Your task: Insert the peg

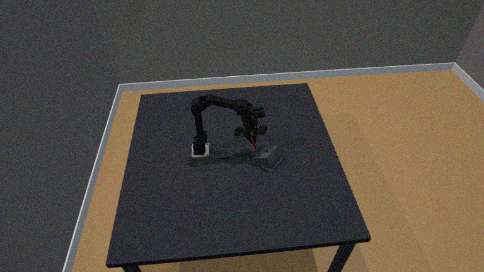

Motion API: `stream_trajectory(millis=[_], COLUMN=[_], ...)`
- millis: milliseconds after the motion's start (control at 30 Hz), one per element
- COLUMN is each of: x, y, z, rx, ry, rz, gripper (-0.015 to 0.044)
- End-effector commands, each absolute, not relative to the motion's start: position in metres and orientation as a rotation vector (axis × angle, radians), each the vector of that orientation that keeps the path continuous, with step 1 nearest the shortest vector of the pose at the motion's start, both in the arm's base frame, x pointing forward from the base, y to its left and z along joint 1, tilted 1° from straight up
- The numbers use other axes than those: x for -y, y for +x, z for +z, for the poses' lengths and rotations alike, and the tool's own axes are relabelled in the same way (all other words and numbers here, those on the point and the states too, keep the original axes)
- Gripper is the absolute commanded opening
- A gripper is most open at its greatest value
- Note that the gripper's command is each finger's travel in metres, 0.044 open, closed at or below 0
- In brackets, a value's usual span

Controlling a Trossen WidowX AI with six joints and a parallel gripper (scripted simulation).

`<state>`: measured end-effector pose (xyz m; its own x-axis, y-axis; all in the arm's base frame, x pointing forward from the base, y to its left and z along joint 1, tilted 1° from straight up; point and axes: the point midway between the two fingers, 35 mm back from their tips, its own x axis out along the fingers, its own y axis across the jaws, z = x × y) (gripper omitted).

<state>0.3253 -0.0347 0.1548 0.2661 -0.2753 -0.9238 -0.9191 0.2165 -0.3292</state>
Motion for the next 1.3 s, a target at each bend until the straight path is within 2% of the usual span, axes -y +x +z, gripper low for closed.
stream_trajectory(millis=[0, 1267], x=[0.031, 0.001], y=[0.325, 0.336], z=[0.158, 0.169], rx=[-1.236, -1.09], ry=[-1.36, -1.679], rz=[0.666, 0.653], gripper=[0.0, 0.0])
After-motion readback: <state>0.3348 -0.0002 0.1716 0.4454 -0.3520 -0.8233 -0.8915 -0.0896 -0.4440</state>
